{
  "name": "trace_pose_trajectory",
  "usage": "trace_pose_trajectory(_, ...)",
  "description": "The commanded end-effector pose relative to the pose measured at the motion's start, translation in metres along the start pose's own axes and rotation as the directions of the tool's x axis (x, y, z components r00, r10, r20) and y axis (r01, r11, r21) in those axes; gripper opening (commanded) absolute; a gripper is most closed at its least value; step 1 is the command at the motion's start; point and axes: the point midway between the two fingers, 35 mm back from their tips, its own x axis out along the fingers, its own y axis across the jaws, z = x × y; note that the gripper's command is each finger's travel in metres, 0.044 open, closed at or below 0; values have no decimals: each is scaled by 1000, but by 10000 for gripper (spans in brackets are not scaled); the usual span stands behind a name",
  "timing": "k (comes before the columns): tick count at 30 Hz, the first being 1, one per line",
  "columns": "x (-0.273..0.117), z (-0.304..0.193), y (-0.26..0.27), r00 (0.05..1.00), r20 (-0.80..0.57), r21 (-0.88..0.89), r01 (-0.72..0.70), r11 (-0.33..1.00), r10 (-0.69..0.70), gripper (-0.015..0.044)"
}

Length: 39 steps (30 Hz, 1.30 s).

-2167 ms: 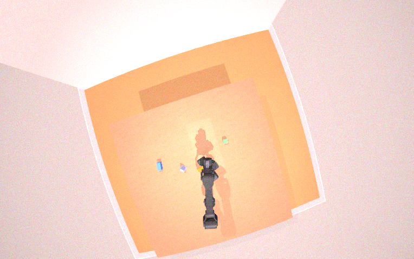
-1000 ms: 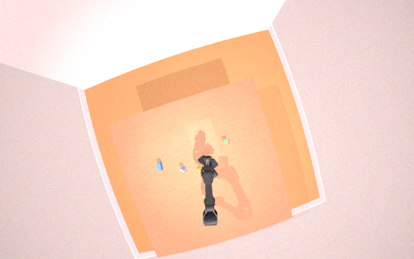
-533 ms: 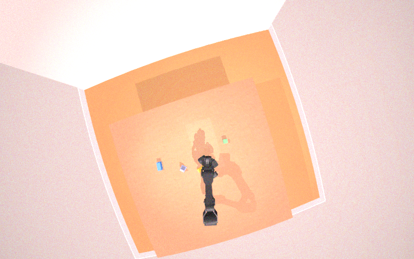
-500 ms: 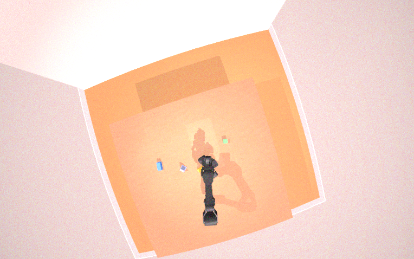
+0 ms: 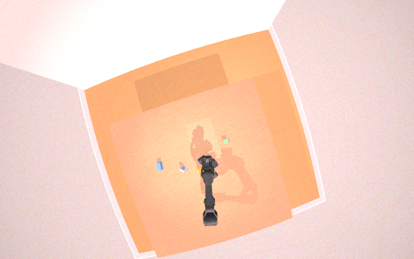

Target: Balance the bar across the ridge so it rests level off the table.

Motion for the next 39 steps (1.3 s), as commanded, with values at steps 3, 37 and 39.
trace_pose_trajectory(3, -18, 1, 2, 1000, 7, 1, -13, 1000, 13, 0)
trace_pose_trajectory(37, -87, -13, 9, 1000, 4, -41, -15, 999, 15, 0)
trace_pose_trajectory(39, -88, -18, 14, 1000, 4, -61, -15, 998, 15, 0)
